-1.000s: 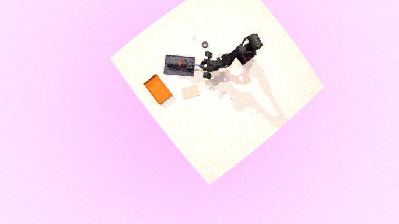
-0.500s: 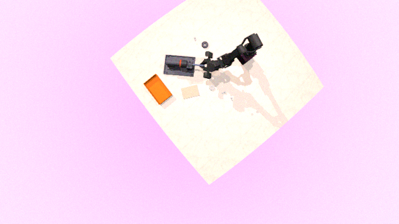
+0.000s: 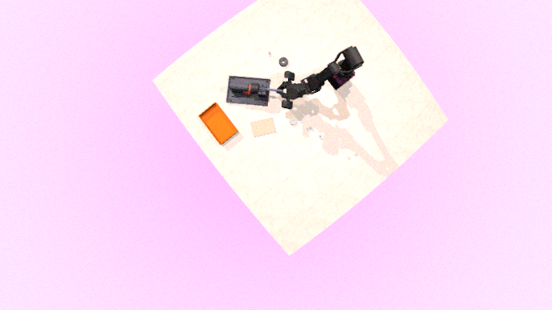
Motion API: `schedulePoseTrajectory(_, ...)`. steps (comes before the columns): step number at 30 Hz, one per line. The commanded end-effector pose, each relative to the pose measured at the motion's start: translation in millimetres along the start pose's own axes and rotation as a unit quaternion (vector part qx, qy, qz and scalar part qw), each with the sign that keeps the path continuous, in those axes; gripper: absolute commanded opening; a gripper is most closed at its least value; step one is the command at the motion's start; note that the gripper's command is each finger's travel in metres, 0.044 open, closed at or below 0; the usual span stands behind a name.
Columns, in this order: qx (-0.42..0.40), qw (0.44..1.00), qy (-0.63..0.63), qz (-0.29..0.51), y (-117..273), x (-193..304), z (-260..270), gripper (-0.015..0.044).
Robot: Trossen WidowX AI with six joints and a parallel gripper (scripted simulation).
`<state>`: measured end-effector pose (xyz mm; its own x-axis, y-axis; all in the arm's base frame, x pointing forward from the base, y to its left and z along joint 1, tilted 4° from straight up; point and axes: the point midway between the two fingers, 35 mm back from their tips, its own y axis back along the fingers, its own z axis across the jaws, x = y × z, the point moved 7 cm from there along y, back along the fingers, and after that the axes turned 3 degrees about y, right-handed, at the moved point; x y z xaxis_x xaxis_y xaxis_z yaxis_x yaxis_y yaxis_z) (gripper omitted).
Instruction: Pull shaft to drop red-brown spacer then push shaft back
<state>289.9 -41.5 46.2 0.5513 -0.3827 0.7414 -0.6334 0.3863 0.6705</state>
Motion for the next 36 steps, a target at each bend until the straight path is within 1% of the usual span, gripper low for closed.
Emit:
schedulePoseTrajectory(1,0.000,1.000,-0.003,0.000,0.6,-0.6,0.1,0.0000)
schedulePoseTrajectory(36,0.000,1.000,-0.003,0.000,-4.7,5.2,0.5,0.0000)
